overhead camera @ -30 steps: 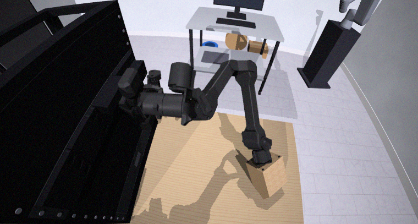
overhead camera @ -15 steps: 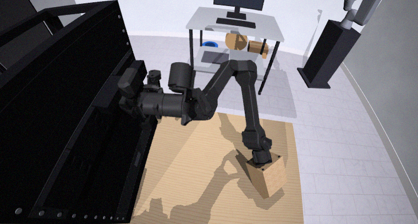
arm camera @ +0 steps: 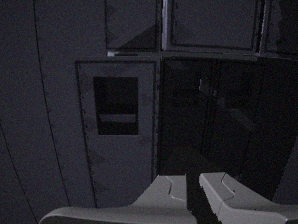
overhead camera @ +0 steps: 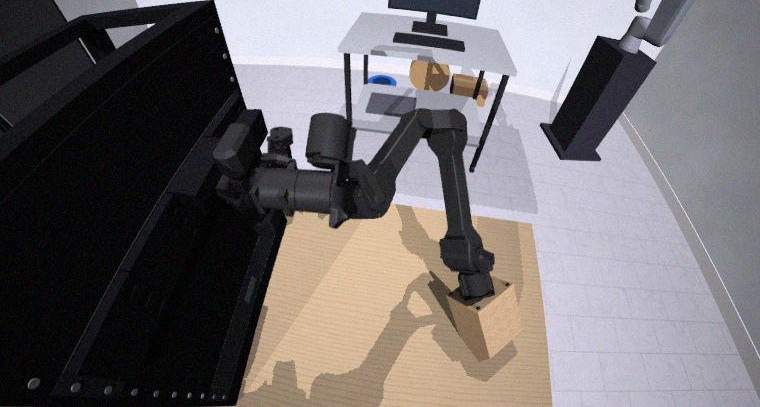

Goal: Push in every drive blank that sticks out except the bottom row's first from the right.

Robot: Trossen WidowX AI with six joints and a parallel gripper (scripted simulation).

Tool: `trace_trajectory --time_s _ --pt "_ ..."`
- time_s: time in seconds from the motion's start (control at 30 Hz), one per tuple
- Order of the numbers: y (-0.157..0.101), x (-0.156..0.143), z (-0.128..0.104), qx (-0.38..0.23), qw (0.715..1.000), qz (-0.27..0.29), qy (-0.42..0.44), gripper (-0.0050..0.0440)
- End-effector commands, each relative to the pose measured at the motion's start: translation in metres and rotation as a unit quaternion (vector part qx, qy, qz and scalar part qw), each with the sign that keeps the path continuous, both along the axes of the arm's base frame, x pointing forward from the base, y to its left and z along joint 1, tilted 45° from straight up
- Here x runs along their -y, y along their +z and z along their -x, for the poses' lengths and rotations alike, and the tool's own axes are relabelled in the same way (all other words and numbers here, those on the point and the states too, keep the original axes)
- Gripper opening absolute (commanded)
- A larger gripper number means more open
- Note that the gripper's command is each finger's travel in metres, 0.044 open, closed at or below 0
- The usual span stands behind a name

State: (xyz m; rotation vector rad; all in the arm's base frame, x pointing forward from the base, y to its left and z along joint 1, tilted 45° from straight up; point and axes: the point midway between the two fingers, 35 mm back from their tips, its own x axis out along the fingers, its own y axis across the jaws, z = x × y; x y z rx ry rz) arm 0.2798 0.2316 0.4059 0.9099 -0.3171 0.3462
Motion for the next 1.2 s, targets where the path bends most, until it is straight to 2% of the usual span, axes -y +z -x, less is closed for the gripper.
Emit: trace_trajectory --time_s 0.0,0.43,0.73,0.93,1.17 --pt "0.01 0.0 0.003 0.012 1.0 -0.007 0.005 0.0" --pt "-0.02 0.012 0.065 0.012 1.0 -0.007 0.005 0.0" --pt "-0.022 0.011 0.071 0.012 1.0 -0.007 0.005 0.0" --pt "-0.015 -0.001 0.087 0.012 1.0 -0.007 0.005 0.0" --pt "-0.011 -0.003 0.079 0.012 1.0 -0.007 0.005 0.0"
